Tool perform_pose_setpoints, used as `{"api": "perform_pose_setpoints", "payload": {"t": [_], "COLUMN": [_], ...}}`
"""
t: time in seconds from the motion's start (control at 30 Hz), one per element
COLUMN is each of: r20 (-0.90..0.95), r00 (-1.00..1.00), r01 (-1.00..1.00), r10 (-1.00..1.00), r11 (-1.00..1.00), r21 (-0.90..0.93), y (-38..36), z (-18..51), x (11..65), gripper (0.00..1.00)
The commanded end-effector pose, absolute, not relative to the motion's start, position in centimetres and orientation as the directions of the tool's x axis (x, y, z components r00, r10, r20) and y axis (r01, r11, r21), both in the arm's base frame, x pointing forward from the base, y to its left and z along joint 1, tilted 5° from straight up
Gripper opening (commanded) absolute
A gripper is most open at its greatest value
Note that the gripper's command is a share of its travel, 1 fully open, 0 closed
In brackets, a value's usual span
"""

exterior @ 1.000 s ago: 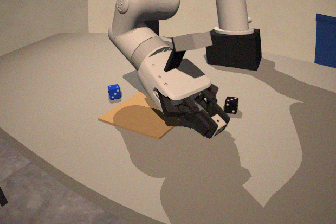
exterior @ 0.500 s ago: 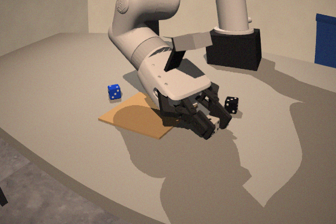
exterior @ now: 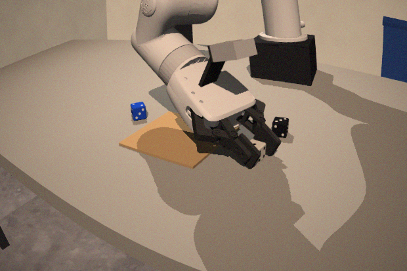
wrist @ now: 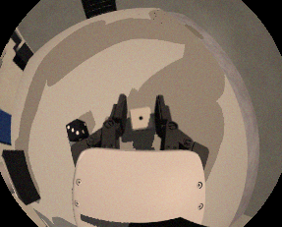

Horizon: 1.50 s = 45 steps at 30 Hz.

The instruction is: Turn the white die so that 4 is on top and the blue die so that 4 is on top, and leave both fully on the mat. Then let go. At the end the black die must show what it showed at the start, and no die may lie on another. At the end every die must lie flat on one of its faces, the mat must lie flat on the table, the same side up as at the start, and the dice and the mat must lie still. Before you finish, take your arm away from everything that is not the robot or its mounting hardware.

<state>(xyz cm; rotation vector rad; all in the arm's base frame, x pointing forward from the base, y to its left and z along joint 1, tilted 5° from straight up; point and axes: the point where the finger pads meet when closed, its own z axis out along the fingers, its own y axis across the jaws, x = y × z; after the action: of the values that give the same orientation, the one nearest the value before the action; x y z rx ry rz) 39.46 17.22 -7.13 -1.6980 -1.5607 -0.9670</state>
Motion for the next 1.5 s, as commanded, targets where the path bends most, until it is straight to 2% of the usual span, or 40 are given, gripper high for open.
{"api": "perform_pose_setpoints", "payload": {"t": [0.0,0.93,1.47], "r20": [0.846,0.846,0.846], "r00": [0.026,0.026,0.026], "r01": [0.995,0.995,0.995], "r10": [0.532,0.532,0.532], "r11": [-0.1,-0.1,-0.1], "r21": [0.032,0.032,0.032], "y": [17.2,17.1,13.5], "z": [-7.0,-6.9,-4.6], "x": [39.6,39.5,39.1], "gripper": [0.42,0.42,0.42]}}
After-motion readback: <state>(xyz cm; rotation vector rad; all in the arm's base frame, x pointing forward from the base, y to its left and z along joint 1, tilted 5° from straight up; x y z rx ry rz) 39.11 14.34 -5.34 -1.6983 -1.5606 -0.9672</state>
